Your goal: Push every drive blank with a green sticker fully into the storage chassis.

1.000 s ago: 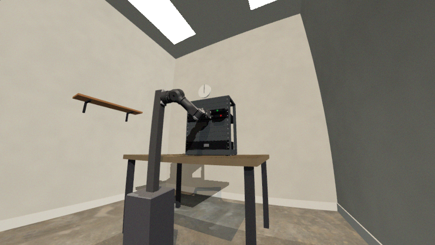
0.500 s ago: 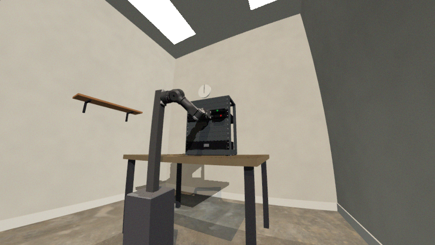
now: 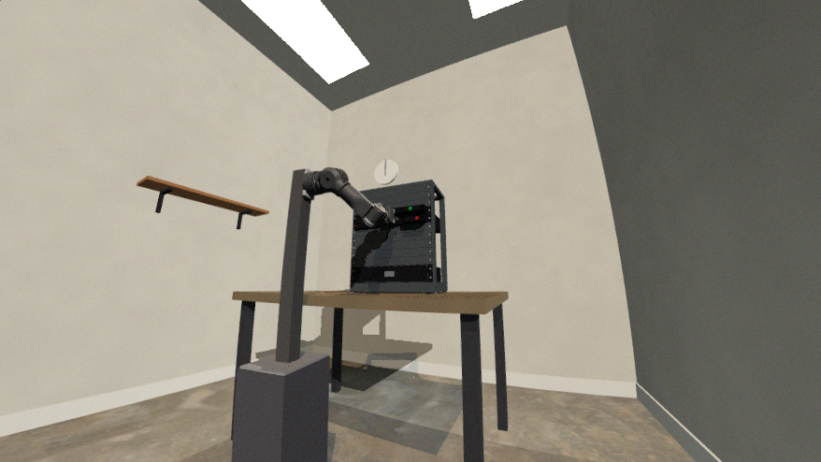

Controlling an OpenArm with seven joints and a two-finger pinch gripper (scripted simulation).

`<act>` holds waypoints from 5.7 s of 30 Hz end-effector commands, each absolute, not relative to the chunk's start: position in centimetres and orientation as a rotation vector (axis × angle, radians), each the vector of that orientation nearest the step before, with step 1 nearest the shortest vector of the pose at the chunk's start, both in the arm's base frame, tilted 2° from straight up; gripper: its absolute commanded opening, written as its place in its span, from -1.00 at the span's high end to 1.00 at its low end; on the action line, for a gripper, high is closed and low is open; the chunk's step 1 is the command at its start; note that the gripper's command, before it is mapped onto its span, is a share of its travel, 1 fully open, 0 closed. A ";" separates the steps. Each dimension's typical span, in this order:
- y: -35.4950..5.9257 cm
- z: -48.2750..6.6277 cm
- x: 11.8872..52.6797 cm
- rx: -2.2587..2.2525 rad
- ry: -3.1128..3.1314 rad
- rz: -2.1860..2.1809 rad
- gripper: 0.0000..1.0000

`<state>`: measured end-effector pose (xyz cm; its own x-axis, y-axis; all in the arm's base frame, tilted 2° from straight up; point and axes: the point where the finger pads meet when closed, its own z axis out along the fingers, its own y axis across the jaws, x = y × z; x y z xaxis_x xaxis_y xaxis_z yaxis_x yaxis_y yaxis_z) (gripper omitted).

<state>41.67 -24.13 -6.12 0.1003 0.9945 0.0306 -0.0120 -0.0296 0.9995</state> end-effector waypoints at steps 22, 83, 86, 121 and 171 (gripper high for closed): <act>-23.5 -5.9 33.3 1.279 1.095 1.160 1.00; -36.2 -1.6 38.1 1.280 1.094 1.162 1.00; -36.2 -1.6 38.1 1.280 1.094 1.162 1.00; -36.3 -1.7 39.1 1.283 1.094 1.162 1.00; -36.4 -1.6 41.5 1.282 1.095 1.163 1.00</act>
